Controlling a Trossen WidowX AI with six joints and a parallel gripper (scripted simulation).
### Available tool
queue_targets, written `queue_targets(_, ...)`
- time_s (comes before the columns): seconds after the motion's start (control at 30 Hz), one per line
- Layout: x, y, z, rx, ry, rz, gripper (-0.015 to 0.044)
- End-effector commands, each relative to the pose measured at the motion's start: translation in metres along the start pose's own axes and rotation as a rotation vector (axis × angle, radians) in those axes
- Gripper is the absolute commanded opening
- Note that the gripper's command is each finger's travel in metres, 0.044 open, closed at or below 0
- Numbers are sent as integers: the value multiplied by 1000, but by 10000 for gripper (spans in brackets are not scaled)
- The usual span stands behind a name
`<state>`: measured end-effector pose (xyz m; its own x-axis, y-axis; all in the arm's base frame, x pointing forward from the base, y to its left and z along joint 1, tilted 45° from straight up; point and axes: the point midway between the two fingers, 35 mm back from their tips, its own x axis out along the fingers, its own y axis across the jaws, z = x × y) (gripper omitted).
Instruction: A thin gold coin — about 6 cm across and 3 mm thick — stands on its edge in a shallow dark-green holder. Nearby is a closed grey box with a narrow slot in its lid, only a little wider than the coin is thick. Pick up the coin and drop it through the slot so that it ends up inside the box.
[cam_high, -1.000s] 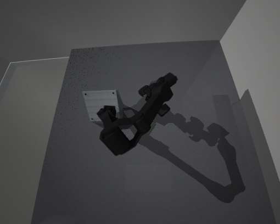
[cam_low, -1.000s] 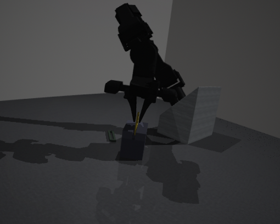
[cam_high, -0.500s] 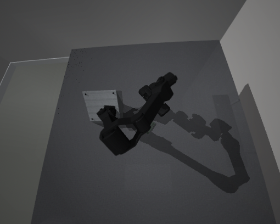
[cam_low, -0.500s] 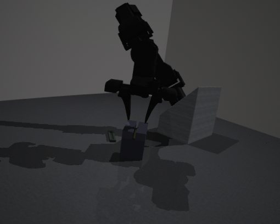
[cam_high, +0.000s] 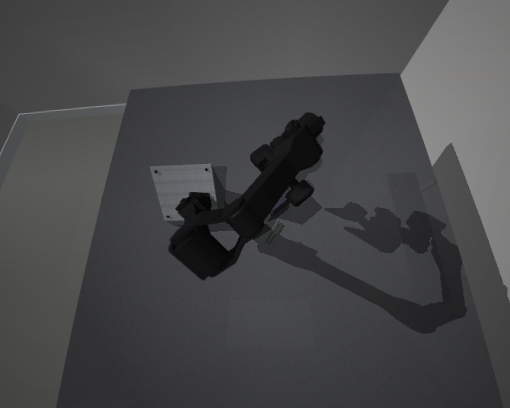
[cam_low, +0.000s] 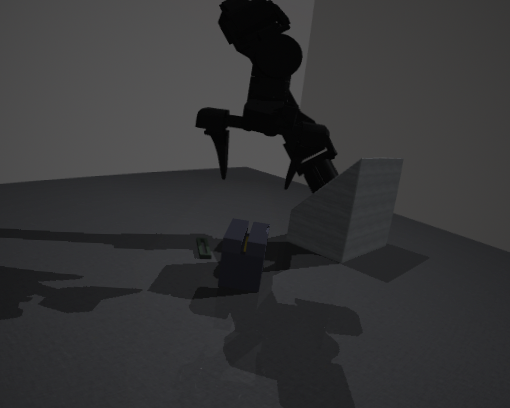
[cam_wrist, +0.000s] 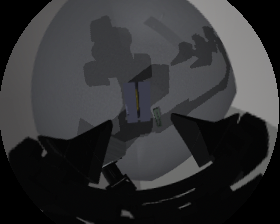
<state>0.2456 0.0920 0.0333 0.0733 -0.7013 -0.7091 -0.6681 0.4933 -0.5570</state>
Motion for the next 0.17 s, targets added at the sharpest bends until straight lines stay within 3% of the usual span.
queue_targets(0.0,-2,0,-1,5,1,5,440)
queue_targets(0.13,-2,0,-1,5,1,5,440)
